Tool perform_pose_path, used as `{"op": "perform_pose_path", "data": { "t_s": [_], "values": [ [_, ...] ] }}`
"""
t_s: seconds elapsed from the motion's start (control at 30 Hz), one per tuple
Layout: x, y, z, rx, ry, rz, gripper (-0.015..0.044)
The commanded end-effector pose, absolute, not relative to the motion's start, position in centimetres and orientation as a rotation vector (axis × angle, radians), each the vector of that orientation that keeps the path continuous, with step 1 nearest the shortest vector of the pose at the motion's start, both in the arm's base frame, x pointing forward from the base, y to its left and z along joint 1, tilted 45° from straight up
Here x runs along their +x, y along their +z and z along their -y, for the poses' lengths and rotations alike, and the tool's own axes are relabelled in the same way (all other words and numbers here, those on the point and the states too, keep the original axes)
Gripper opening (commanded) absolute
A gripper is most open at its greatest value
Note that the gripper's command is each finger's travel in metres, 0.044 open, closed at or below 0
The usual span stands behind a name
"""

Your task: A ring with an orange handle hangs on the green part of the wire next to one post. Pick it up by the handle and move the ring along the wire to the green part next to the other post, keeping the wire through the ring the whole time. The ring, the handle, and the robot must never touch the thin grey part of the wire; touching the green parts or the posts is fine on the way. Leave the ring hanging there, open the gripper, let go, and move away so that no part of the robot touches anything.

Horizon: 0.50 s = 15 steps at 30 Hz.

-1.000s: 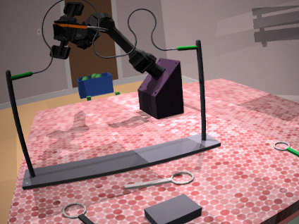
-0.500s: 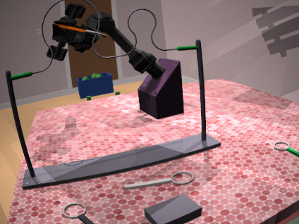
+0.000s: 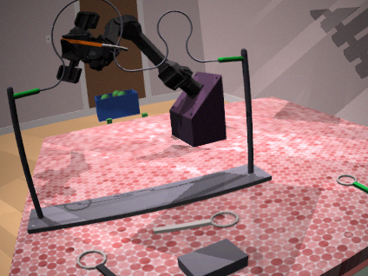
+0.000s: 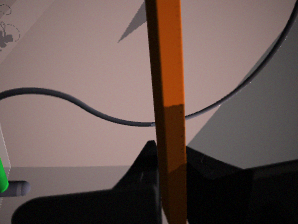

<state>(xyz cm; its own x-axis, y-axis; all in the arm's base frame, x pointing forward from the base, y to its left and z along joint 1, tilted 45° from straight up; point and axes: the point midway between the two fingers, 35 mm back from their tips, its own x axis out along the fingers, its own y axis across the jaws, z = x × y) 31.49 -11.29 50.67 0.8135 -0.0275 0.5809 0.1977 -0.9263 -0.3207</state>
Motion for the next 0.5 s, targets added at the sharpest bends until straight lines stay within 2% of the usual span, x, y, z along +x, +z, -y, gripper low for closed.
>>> {"op": "perform_pose_path", "data": {
  "t_s": [0.0,0.47],
  "values": [
    [31.9,49.9,12.5,-2.567,-0.826,0.101,-0.0150],
    [32.3,47.6,15.8,-2.320,-0.759,0.019,-0.0150]
  ]
}}
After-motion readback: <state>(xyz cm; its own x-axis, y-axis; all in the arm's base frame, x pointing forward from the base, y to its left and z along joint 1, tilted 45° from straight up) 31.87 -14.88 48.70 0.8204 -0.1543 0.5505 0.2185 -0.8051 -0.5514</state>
